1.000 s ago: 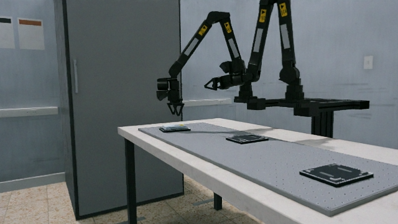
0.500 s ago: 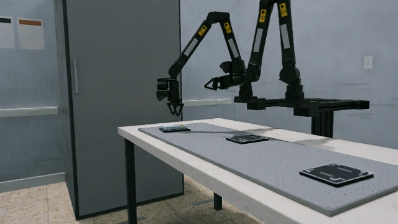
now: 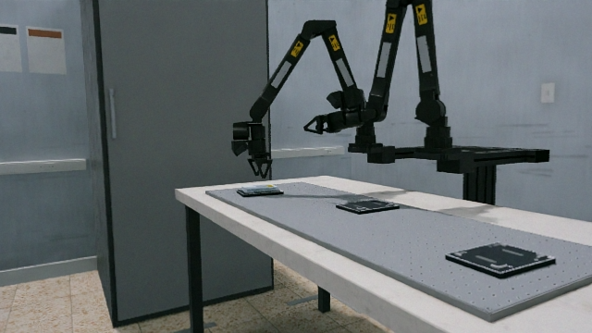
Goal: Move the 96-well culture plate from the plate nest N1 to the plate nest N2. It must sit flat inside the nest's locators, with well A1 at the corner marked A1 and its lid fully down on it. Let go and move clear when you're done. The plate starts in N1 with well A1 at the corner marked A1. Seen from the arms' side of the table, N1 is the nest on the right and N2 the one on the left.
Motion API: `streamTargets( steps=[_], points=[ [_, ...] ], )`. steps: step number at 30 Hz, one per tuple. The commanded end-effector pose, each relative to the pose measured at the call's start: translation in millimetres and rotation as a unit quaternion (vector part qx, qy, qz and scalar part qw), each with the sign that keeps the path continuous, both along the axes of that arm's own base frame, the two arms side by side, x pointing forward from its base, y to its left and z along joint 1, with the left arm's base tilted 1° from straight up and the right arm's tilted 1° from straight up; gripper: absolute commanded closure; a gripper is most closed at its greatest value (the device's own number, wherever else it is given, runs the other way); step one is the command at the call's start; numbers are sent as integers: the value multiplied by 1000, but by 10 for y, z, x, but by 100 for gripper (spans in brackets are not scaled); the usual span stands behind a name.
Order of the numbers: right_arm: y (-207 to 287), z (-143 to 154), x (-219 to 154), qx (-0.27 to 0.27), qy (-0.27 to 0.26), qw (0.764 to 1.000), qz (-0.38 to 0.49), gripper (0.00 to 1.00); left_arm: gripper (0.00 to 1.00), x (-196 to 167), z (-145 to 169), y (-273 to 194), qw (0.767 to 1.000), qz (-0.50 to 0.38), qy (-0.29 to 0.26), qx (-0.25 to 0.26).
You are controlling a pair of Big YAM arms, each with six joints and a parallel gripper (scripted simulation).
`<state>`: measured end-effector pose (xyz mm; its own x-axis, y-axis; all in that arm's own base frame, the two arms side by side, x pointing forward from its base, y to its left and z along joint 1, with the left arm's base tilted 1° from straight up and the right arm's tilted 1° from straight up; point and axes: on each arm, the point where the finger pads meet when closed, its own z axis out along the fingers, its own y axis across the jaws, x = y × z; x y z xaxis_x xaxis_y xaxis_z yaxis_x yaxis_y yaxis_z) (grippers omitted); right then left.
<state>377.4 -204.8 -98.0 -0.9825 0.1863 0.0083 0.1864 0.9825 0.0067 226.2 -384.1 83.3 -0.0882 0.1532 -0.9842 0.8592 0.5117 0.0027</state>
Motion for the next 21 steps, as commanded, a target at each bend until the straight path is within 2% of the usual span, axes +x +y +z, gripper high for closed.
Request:
streamTargets(
  steps=[1, 21],
  points=[
    [-83, 9, 147, -9, -16, 1000, -2, 0, 0, 37, 49, -32, 1000, 1, -10, -4],
    [-83, -242, 149, -9, -16, 1000, -2, 0, 0, 37, 49, -32, 1000, 1, -10, -4]
  ],
)
